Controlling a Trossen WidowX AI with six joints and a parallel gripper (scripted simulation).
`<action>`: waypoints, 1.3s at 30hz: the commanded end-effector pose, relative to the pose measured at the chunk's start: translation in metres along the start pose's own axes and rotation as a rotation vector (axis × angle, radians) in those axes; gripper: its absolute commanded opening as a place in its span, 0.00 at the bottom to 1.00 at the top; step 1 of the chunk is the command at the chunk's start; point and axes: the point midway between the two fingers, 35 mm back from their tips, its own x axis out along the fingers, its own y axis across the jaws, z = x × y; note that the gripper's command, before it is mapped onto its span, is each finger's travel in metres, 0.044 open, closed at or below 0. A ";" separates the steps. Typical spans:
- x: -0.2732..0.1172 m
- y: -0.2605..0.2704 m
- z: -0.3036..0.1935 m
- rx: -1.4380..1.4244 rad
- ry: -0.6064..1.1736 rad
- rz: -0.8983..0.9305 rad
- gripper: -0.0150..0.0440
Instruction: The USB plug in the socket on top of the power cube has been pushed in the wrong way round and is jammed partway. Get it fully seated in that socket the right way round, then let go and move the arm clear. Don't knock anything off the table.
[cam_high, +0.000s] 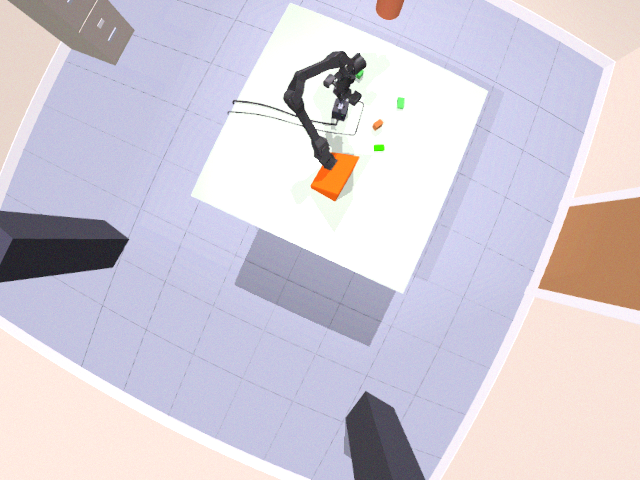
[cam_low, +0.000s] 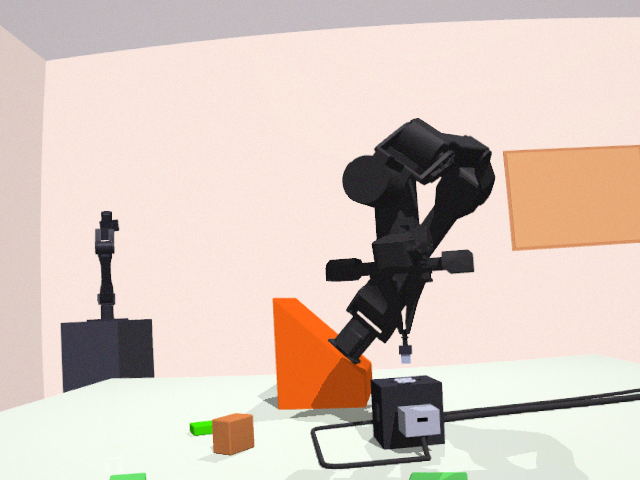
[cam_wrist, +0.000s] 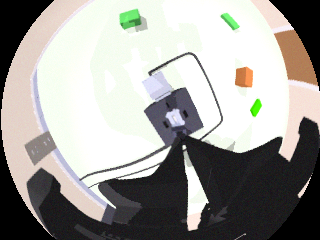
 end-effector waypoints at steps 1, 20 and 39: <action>0.000 0.000 0.000 -0.087 0.000 0.000 0.25; 0.000 0.000 0.000 -0.585 0.000 0.000 0.25; 0.000 0.000 0.000 -1.082 0.000 0.000 0.25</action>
